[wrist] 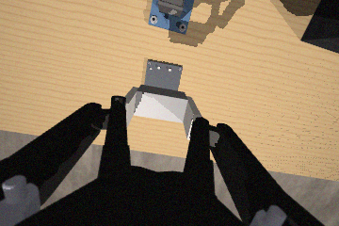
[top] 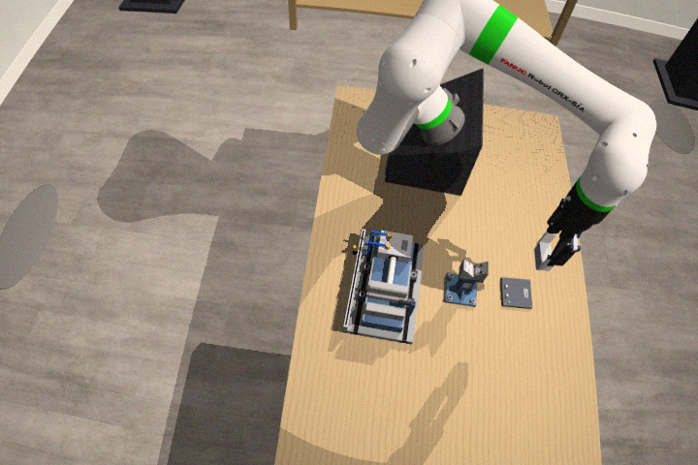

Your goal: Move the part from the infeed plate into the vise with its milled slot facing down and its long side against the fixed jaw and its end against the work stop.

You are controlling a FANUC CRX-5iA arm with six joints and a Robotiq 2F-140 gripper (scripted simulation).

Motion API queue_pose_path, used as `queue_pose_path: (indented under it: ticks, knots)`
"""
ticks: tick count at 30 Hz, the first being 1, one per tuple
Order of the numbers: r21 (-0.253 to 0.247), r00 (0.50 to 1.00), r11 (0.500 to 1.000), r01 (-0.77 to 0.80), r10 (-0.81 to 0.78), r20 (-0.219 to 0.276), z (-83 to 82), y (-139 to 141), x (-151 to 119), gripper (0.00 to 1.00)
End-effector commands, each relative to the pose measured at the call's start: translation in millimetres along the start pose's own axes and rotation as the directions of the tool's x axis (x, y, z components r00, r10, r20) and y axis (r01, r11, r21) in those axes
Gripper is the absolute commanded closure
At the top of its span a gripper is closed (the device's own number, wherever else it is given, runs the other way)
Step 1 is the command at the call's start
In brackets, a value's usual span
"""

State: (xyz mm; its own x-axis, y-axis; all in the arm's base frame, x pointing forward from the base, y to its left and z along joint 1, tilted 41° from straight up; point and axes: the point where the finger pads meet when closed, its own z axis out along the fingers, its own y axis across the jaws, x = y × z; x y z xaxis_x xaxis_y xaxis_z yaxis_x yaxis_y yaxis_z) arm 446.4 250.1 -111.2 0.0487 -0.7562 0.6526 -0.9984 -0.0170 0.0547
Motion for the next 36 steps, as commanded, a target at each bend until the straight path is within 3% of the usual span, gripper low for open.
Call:
queue_pose_path:
  ticks: [1,21,36]
  knots:
    - [0.000,1.000,1.000,0.000,0.000,0.000,-0.3,-0.1,0.0,1.00]
    - [0.000,1.000,1.000,-0.004,0.004,0.001,-1.2,-1.7,11.4,1.00]
    - [0.000,1.000,1.000,-0.016,0.016,0.001,-2.8,-5.4,45.2,1.00]
